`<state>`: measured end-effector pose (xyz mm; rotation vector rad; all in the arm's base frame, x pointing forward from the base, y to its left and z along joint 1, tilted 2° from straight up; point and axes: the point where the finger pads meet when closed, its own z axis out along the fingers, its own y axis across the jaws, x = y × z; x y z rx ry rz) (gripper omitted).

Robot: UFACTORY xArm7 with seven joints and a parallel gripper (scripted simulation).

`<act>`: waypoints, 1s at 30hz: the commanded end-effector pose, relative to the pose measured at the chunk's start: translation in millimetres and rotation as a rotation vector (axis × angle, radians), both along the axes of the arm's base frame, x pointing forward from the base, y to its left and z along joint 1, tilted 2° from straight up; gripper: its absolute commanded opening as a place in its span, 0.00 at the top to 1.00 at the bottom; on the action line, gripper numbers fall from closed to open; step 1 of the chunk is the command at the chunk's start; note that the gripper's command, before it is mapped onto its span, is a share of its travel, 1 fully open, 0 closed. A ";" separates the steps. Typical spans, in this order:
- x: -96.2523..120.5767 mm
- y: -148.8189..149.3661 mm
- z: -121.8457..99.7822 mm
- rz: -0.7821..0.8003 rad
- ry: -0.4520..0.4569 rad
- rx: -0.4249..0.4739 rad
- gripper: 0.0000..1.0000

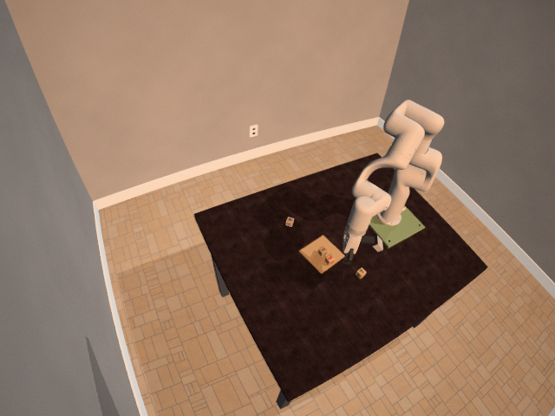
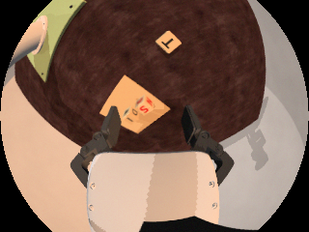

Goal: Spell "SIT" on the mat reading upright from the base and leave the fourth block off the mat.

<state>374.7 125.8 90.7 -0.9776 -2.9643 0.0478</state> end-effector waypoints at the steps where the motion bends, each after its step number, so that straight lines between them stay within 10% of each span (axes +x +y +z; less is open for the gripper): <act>1: -5.9 13.2 0.7 0.139 0.001 0.011 0.00; 25: -50.7 71.4 -3.4 0.820 0.016 0.024 0.00; 26: -50.7 71.4 -3.4 0.820 0.016 0.024 0.31; 30: -50.7 71.4 -3.4 0.820 0.016 0.024 0.31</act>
